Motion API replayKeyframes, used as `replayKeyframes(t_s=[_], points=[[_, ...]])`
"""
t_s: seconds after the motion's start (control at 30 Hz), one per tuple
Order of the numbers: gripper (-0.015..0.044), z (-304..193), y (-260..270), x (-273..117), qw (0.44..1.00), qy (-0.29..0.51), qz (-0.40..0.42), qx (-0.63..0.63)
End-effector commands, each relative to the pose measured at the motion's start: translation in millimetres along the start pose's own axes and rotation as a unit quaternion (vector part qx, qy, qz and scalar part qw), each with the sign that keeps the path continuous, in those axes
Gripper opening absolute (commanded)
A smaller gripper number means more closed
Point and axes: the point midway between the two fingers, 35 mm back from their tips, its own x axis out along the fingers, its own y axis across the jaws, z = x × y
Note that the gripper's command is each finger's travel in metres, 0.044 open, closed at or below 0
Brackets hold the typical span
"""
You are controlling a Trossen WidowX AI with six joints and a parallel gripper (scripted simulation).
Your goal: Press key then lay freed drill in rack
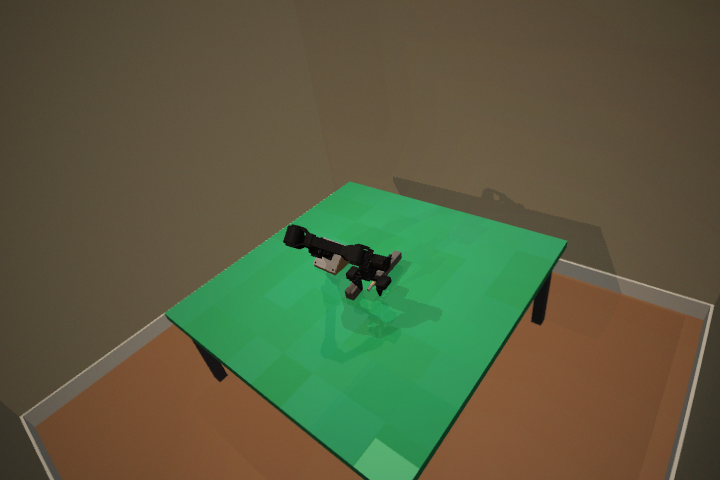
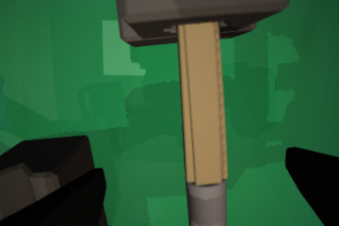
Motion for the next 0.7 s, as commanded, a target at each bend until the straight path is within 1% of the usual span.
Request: replayKeyframes(t_s=[0.0, 0.57, 0.67], points=[[0.044, 2.3, 0.0, 1.3, 1.0, 0.001, 0.0, 0.003], [0.044, 9.7, -0.2, 4.8, 1.0, 0.001, 0.0, 0.003], [0.0361, 7.6, -0.5, 3.6, 1.0, 0.003, -0.001, 0.0]])
